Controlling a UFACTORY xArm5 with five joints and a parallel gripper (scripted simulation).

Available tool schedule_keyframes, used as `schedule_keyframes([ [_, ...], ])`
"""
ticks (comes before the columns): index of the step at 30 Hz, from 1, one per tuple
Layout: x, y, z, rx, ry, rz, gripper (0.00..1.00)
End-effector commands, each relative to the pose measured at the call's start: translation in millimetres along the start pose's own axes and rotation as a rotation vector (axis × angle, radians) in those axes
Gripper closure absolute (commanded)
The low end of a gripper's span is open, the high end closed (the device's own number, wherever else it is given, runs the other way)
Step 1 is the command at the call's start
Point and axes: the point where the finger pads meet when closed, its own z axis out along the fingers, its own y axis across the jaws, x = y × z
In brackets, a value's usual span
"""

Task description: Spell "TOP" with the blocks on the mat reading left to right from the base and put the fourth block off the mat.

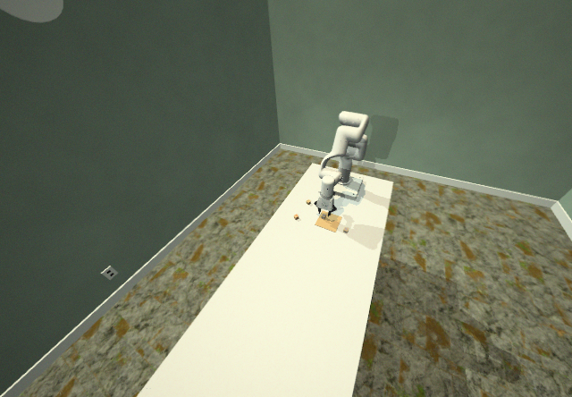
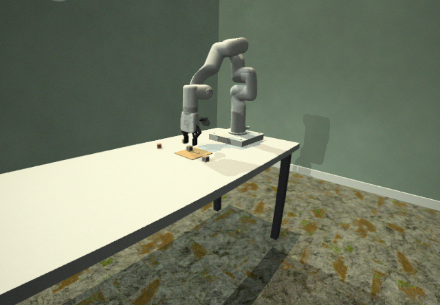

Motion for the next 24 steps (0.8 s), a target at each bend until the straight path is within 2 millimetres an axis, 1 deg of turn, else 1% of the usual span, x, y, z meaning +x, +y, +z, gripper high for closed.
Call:
schedule_keyframes([
  [1, -1.3, -0.1, -1.0, 0.0, -0.003, 0.0, 0.37],
  [16, -1.3, -0.1, -1.0, 0.0, -0.003, 0.0, 0.37],
  [24, -1.3, 0.3, 2.6, 0.0, -0.003, 0.0, 0.37],
])
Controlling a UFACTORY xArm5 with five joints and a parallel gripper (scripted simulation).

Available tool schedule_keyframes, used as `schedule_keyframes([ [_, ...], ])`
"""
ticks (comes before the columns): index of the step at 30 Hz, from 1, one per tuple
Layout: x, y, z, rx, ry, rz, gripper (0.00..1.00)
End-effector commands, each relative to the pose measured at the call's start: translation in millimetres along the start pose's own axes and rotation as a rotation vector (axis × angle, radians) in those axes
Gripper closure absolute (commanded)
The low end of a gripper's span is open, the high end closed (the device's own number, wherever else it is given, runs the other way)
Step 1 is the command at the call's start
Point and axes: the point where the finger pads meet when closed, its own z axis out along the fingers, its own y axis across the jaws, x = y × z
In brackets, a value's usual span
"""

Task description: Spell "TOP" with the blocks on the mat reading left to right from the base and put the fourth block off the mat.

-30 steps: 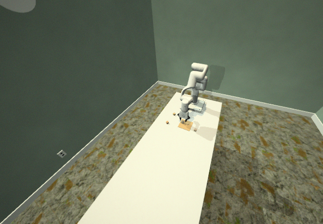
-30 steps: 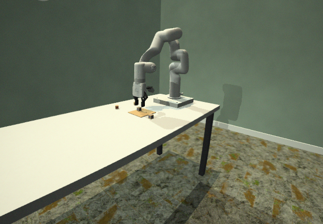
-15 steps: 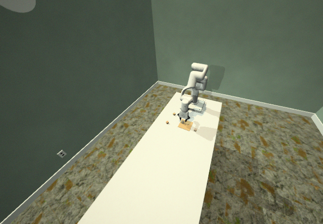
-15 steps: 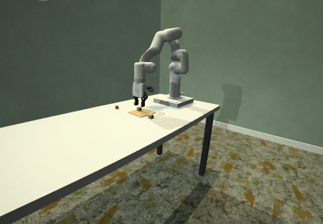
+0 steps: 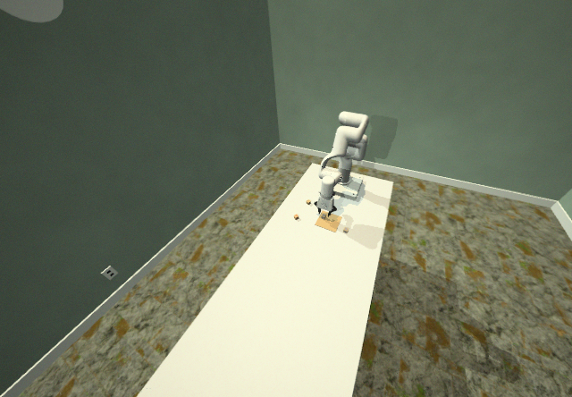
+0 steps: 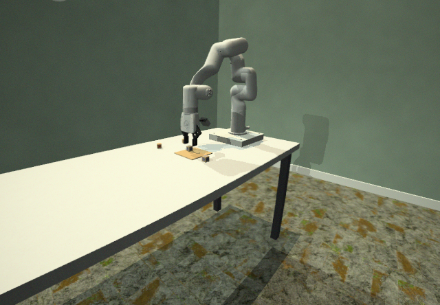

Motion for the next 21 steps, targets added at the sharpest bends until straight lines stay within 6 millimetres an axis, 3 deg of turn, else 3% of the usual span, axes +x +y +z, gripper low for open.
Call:
schedule_keyframes([
  [1, -1, 0, 2, 0.0, -0.004, 0.0, 0.37],
  [21, -1, 1, 26, 0.0, -0.004, 0.0, 0.37],
])
